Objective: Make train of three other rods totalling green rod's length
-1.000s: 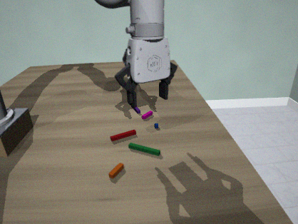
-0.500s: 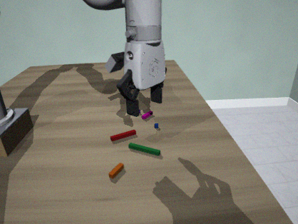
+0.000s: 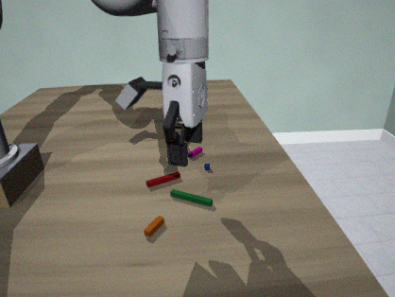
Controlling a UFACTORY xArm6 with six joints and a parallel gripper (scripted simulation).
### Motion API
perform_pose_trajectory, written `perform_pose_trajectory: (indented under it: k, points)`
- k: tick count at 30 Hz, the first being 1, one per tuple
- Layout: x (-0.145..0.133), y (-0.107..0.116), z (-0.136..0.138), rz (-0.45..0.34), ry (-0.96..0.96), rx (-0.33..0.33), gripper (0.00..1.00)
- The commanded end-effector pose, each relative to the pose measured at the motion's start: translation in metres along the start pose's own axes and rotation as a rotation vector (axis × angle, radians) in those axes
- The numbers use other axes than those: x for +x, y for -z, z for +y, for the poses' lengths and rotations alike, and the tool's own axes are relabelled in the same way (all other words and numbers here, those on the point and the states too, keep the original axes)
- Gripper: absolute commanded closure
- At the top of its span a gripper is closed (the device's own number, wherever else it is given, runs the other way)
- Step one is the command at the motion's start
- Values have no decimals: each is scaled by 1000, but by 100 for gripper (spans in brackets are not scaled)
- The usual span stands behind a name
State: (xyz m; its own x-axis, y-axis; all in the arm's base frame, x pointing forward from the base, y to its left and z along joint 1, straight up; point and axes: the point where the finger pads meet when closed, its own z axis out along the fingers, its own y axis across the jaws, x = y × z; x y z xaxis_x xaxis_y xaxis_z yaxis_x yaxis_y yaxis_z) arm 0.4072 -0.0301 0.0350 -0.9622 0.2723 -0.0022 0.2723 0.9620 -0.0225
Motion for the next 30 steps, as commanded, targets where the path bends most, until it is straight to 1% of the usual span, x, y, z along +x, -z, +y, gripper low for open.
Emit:
perform_pose_trajectory:
  k: [1,6,8,10,23,25,27,30]
  points:
    - [0,0,-13,1,165,-26,0]
    - [1,-1,-24,-1,295,-26,0]
    - [1,-1,-24,-1,295,-26,0]
    - [3,-2,-32,-2,393,-26,0]
    - [9,-5,-59,-6,722,-25,0]
    - [9,-5,-59,-6,722,-25,0]
    - [11,-6,-66,-8,820,-25,0]
    - [13,-7,-72,-9,888,-25,0]
